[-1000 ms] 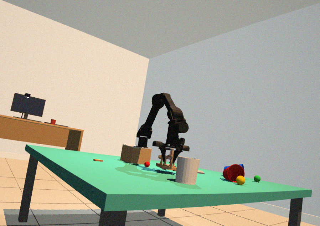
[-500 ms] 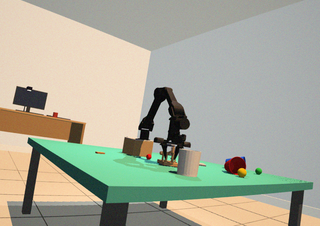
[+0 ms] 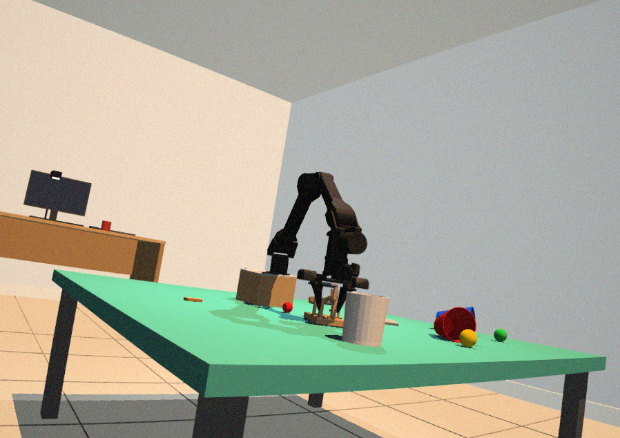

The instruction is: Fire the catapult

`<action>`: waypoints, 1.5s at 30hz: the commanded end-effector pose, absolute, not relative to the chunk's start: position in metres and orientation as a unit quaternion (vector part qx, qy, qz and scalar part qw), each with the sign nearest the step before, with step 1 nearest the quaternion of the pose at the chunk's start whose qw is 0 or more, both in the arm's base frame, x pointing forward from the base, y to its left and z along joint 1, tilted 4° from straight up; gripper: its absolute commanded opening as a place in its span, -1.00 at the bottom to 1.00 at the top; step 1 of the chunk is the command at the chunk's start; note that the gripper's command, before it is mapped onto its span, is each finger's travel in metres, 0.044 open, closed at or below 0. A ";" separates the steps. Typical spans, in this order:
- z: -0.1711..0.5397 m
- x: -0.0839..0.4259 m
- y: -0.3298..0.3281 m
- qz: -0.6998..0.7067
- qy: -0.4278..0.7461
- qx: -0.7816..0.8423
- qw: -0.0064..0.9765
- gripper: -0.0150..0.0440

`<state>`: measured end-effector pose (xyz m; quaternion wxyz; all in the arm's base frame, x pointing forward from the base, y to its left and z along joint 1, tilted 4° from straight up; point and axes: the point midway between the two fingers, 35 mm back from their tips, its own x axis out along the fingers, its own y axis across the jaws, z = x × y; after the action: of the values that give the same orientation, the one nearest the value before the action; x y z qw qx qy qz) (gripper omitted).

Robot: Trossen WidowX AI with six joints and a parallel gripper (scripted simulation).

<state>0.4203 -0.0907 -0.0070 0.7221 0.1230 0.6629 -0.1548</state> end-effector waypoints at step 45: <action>0.018 0.417 -0.089 -0.151 0.663 0.121 0.723 1.00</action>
<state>0.4187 -0.0893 0.0286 0.7279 0.1221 0.6569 -0.1539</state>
